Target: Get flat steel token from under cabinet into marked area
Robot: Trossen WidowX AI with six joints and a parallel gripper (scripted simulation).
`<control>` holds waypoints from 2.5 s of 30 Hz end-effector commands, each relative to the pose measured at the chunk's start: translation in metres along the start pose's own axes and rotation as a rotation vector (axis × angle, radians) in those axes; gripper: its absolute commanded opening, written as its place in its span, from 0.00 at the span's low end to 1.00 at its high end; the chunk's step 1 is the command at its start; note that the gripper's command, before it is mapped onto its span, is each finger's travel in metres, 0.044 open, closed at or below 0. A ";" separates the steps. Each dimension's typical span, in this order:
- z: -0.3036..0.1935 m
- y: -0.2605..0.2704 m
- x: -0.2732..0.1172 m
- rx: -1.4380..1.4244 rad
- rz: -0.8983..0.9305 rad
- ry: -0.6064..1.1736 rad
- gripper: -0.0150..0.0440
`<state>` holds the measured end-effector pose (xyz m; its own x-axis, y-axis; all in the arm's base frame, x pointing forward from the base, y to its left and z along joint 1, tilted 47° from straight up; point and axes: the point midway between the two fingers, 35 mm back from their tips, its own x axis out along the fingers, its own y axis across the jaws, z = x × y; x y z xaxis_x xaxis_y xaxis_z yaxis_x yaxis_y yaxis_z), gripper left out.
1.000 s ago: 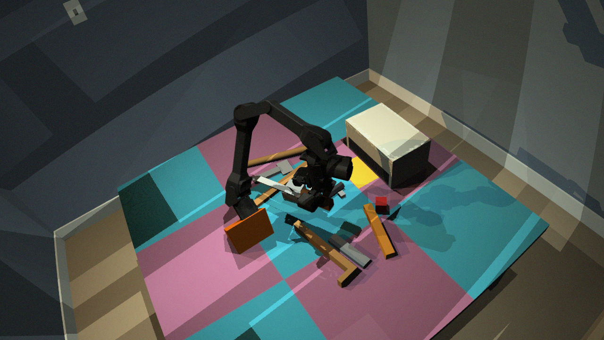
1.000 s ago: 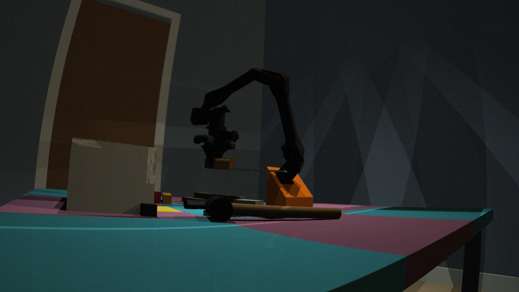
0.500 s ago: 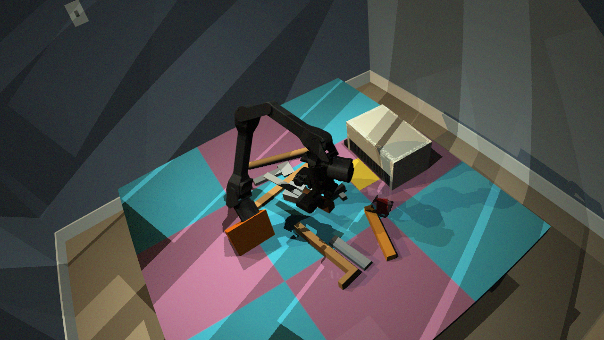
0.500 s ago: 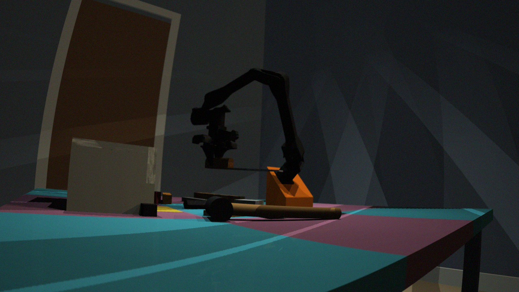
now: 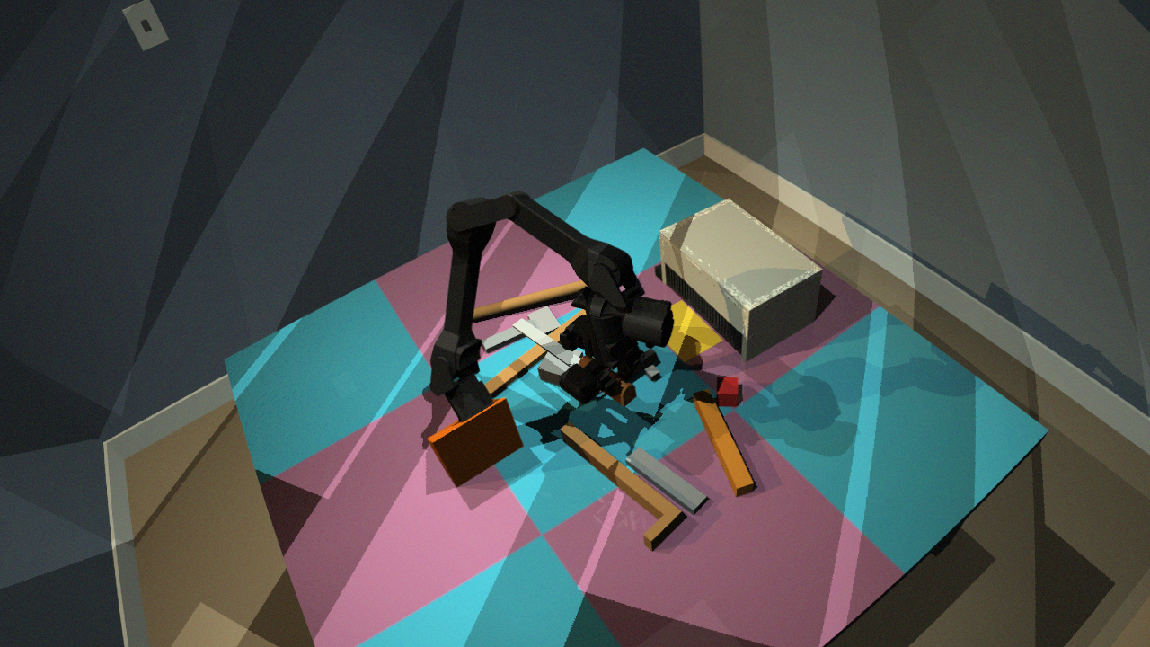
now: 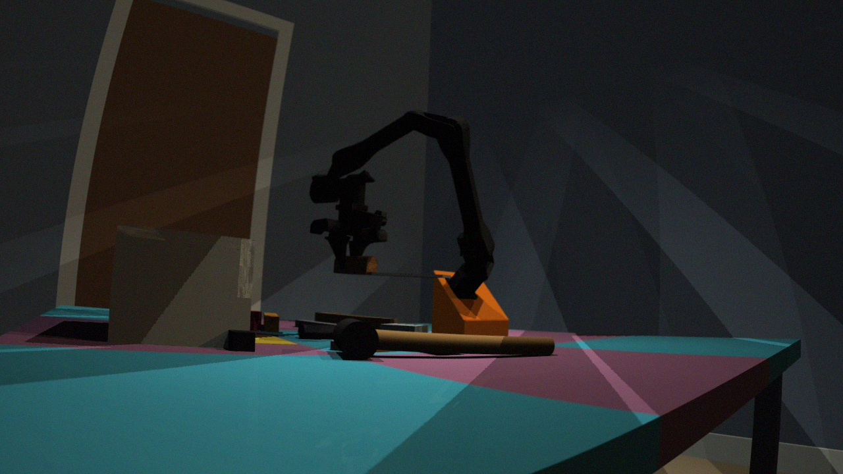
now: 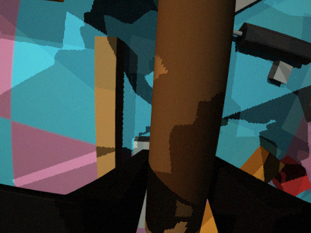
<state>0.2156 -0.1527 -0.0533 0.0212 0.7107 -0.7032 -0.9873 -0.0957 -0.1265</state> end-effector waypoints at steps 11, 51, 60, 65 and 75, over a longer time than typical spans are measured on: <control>0.000 0.000 -0.001 0.117 -0.006 -0.003 0.25; 0.000 0.000 -0.001 0.432 -0.005 -0.003 0.25; 0.000 0.000 -0.001 0.503 -0.005 -0.004 0.25; 0.000 0.000 -0.001 0.542 -0.005 -0.004 0.25; 0.000 0.000 -0.001 0.621 -0.005 -0.004 0.25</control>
<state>0.2154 -0.1527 -0.0535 0.0202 0.7106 -0.7033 -0.9075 0.3082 0.2853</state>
